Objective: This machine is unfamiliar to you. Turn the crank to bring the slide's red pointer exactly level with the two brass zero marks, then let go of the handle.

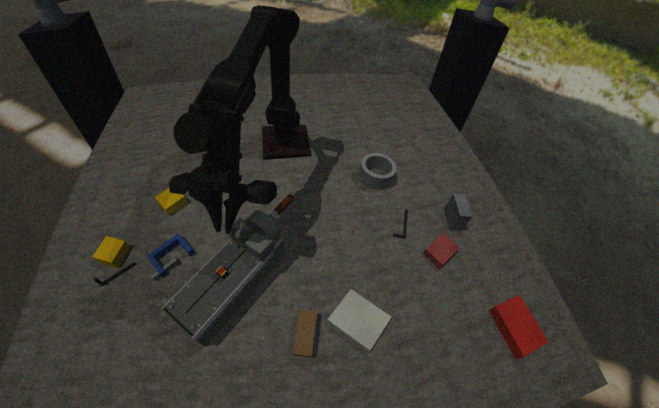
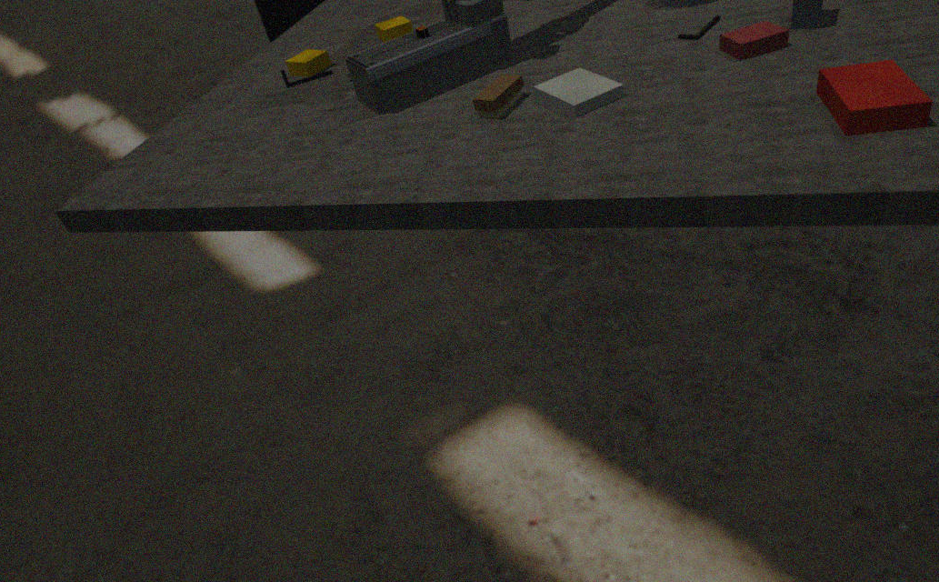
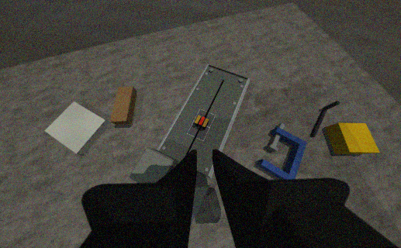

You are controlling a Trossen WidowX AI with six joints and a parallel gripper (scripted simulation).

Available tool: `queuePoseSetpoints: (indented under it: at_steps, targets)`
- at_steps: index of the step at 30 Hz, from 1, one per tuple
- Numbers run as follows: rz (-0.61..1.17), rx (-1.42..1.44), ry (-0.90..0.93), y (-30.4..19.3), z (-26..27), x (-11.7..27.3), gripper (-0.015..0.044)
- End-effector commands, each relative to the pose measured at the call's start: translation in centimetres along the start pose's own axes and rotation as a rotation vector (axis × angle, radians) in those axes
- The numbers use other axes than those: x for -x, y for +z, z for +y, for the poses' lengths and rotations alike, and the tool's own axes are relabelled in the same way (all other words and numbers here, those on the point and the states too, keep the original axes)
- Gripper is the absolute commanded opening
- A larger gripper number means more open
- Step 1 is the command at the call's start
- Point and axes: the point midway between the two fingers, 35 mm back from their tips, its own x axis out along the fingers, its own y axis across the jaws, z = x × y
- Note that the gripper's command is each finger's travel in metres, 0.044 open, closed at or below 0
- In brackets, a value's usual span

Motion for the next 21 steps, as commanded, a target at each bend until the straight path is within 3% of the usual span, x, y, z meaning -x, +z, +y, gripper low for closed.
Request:
queuePoseSetpoints:
  at_steps: [1,20,21]
  targets:
    - [0.0,0.0,0.0,0.0,-0.01,0.0,0.0]
    - [0.0,0.0,0.001,0.0,0.02,0.0,0.0]
    - [0.0,0.0,0.001,0.0,0.02,0.0,0.0026]
